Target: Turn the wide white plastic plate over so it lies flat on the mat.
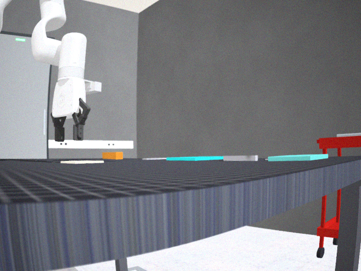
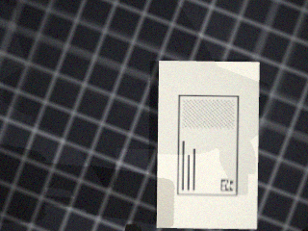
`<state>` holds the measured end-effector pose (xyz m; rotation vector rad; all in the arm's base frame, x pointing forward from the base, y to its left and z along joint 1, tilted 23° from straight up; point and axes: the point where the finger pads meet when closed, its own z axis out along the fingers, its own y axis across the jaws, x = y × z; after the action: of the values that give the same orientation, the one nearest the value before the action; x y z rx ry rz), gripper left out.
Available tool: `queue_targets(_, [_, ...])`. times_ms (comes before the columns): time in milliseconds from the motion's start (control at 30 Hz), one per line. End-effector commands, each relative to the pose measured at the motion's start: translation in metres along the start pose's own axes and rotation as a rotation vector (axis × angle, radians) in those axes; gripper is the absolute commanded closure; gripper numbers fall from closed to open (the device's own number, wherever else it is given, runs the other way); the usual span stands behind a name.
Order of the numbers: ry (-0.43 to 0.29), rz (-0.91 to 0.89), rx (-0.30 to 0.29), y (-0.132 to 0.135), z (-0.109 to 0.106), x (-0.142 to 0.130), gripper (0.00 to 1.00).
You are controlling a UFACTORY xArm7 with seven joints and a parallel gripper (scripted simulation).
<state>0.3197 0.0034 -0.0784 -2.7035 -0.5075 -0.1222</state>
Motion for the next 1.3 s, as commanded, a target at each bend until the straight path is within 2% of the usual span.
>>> queue_targets(0, [0.004, 0.0, -0.002, 0.001, 0.001, 0.001, 0.12])
queue_targets(1267, [0.005, 0.0, -0.002, 0.003, 0.034, 0.0, 0.12])
